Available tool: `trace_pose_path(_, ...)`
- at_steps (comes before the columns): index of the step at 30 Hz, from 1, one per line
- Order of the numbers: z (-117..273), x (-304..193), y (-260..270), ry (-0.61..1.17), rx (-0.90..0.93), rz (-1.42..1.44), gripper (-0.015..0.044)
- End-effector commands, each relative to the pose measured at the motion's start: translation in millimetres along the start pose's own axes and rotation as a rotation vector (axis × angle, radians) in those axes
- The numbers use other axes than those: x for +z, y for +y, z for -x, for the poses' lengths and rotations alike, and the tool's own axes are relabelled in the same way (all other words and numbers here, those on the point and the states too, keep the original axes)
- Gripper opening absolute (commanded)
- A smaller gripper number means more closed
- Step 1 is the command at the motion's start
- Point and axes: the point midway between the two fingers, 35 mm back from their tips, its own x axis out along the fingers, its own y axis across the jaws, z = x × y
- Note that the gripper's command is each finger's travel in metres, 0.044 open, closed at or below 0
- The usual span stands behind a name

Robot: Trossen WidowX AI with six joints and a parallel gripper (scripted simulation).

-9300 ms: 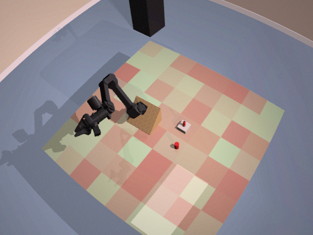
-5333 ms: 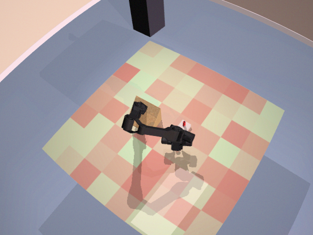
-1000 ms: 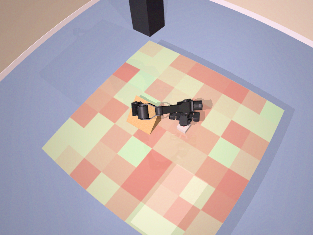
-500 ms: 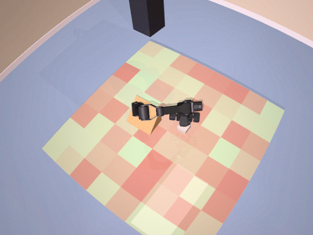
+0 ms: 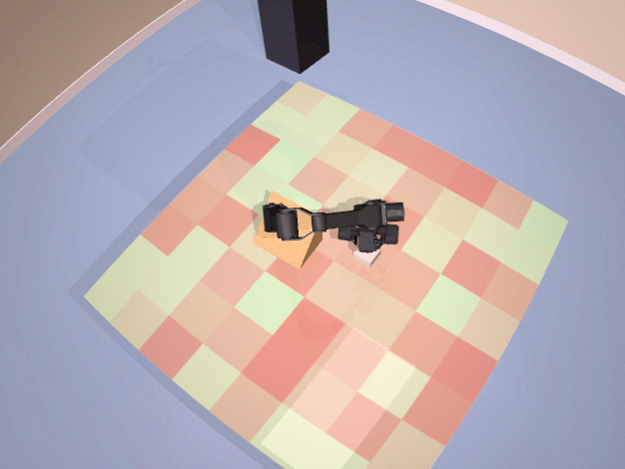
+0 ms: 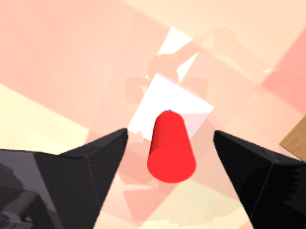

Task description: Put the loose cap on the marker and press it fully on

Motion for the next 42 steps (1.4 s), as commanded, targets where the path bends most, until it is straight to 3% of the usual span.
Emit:
trace_pose_path(1,0,0,0,0.0,0.0,0.0,0.044)
trace_pose_path(4,10,0,1,0.001,0.002,0.001,0.044)
trace_pose_path(9,73,-1,0,0.003,0.001,0.001,0.044)
trace_pose_path(13,75,-1,0,0.002,0.0,0.001,0.044)
trace_pose_path(16,74,-1,0,0.002,0.001,0.145,0.0361)
trace_pose_path(25,66,-4,1,-0.003,0.0,1.006,0.0125)
trace_pose_path(30,65,-4,1,-0.003,0.0,1.07,0.0)
trace_pose_path(42,63,-4,1,-0.003,0.0,1.07,0.0)
